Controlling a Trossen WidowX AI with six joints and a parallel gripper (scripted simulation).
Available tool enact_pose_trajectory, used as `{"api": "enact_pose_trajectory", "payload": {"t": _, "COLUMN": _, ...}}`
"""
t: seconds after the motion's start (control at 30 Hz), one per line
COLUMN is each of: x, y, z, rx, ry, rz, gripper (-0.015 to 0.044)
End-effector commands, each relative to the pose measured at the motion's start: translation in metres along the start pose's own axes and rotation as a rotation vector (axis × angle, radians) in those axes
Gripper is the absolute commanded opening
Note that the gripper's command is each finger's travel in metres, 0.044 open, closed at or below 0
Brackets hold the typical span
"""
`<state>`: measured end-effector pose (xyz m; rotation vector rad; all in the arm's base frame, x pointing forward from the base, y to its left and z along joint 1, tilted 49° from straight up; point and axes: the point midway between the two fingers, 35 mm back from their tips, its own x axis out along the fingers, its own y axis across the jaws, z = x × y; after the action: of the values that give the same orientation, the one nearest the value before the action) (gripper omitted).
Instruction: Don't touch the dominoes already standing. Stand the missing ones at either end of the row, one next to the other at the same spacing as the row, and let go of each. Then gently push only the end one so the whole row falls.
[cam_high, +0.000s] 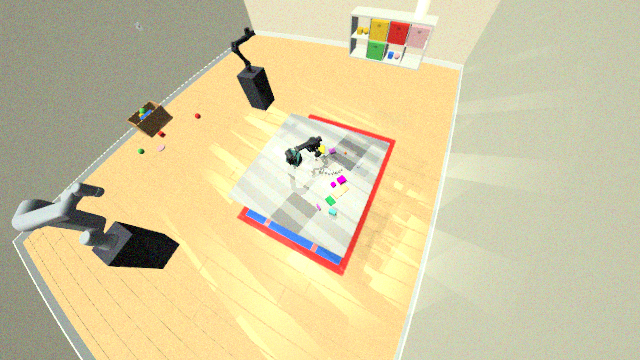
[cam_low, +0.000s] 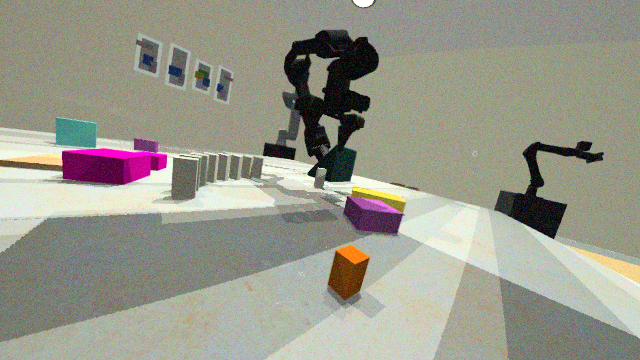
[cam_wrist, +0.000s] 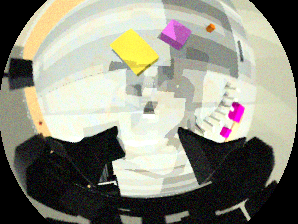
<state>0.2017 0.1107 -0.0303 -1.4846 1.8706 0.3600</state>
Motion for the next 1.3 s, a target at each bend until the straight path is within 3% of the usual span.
{"api": "enact_pose_trajectory", "payload": {"t": 0.0, "x": 0.003, "y": -0.002, "z": 0.001, "rx": 0.008, "ry": 0.008, "rz": -0.015, "gripper": 0.0440}}
{"api": "enact_pose_trajectory", "payload": {"t": 0.27, "x": 0.062, "y": -0.003, "z": 0.000, "rx": 0.009, "ry": 0.010, "rz": -0.015, "gripper": 0.0440}}
{"api": "enact_pose_trajectory", "payload": {"t": 0.9, "x": 0.078, "y": -0.003, "z": 0.000, "rx": 0.009, "ry": 0.010, "rz": -0.016, "gripper": 0.0440}}
{"api": "enact_pose_trajectory", "payload": {"t": 1.27, "x": 0.078, "y": -0.003, "z": 0.000, "rx": 0.009, "ry": 0.010, "rz": -0.016, "gripper": 0.0151}}
